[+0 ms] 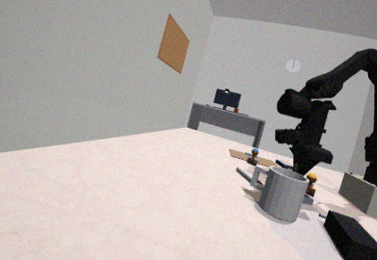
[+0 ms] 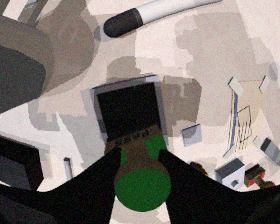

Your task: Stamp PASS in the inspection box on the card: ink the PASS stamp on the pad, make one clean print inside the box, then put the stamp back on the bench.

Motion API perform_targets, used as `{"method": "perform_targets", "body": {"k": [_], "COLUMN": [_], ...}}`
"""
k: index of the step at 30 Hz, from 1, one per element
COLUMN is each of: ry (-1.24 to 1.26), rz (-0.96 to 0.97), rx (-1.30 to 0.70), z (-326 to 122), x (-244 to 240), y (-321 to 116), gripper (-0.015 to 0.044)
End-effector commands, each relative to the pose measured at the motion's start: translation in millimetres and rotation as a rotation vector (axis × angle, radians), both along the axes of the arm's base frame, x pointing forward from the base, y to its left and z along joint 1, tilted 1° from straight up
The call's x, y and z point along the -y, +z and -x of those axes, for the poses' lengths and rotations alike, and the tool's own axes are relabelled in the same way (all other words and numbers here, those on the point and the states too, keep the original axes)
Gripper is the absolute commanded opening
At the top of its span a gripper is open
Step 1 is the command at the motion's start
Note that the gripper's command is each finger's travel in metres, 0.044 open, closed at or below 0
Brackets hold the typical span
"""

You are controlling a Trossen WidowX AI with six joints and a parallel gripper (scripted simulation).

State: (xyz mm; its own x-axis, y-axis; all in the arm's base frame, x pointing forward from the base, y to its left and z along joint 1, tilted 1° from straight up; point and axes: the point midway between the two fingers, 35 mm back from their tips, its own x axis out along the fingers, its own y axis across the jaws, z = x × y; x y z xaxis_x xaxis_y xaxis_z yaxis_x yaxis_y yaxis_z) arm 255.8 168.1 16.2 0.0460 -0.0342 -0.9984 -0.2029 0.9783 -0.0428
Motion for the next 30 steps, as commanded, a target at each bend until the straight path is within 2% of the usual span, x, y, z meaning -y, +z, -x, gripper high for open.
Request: {"method": "perform_targets", "body": {"k": [1,30], "ry": [-0.004,0.0], "rz": [0.006,0.023], "rx": [0.001,0.004], "z": [-0.1,0.3], "x": [0.1,-0.7], "y": [-3.2,-17.2], "gripper": [0.0,0.0]}}
